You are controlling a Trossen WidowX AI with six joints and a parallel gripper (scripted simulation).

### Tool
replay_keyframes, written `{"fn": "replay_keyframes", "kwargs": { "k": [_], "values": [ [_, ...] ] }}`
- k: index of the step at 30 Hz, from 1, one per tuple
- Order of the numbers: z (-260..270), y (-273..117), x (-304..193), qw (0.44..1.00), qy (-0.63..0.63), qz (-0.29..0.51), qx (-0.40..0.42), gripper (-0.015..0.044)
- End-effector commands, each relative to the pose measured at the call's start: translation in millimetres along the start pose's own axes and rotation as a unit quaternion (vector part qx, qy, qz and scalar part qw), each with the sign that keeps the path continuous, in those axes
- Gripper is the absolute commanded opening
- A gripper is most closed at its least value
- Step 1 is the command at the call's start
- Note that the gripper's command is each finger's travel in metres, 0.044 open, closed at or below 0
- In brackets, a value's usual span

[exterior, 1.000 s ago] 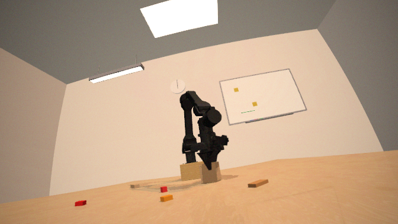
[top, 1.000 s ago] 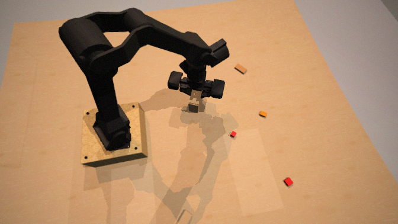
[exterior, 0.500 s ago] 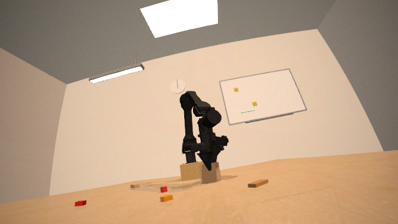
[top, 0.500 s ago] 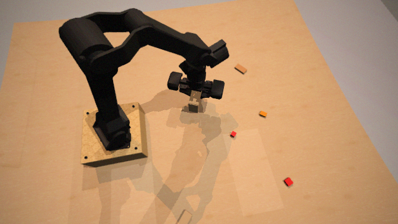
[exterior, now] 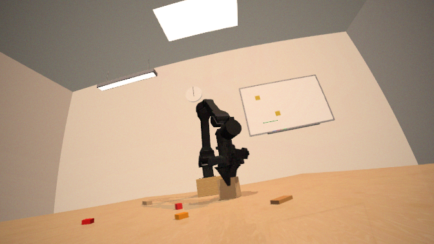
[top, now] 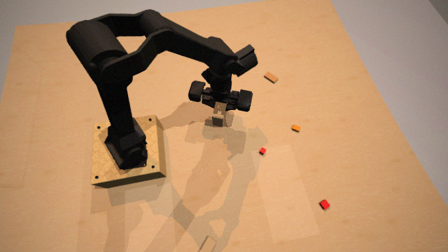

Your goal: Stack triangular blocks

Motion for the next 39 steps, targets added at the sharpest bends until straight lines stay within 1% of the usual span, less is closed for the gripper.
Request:
{"fn": "replay_keyframes", "kwargs": {
  "k": [1,21,37,38,39],
  "values": [
    [0.0,0.4,-0.1,1.000,-0.001,-0.003,0.001,0.0000],
    [-0.1,1.4,-0.6,1.000,-0.002,-0.003,0.002,0.0000],
    [-0.1,1.3,-0.7,1.000,0.000,-0.001,0.000,0.0420],
    [-0.1,1.3,-0.7,1.000,0.000,-0.001,0.000,0.0440],
    [-0.1,1.3,-0.7,1.000,0.000,-0.001,0.000,0.0440]
  ]
}}
Point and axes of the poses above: the point midway between the two fingers, 35 mm back from their tips, its own y axis out along the fingers, its own z axis across the jaws, x = y × z, the point moved 10 cm from there along -y, back along the fingers, and after that the axes turned 1 degree about -y, right-handed, at the moved point
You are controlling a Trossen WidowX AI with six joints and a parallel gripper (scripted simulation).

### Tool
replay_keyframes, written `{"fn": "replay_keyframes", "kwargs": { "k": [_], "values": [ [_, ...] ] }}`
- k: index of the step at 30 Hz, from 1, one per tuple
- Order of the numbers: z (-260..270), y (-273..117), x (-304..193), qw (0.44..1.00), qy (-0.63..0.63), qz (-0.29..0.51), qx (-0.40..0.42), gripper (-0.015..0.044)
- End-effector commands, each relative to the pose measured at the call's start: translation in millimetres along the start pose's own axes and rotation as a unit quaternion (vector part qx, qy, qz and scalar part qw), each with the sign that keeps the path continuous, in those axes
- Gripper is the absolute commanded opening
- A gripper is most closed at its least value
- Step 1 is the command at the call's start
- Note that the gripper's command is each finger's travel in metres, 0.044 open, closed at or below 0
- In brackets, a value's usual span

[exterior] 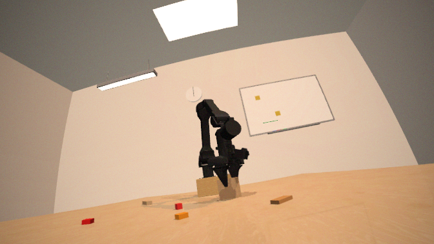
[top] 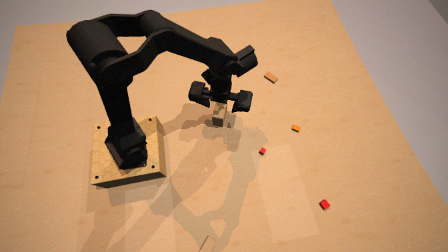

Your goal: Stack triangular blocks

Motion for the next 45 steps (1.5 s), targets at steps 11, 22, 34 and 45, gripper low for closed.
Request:
{"fn": "replay_keyframes", "kwargs": {
  "k": [11,22,34,45],
  "values": [
    [-4,-37,4,1.000,0.000,0.000,0.000,0.0440],
    [-2,-105,2,1.000,-0.001,-0.009,-0.008,0.0440],
    [-2,-105,2,1.000,-0.001,-0.009,-0.008,0.0440],
    [-2,-105,2,1.000,-0.001,-0.009,-0.008,0.0440]
  ]
}}
Point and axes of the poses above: the point midway between the two fingers, 35 mm back from their tips, its own y axis out along the fingers, its own z axis across the jaws, x = y × z, the point moved 10 cm from there along -y, back along the fingers, and after that the axes turned 1 degree about -y, right-handed, at the moved point
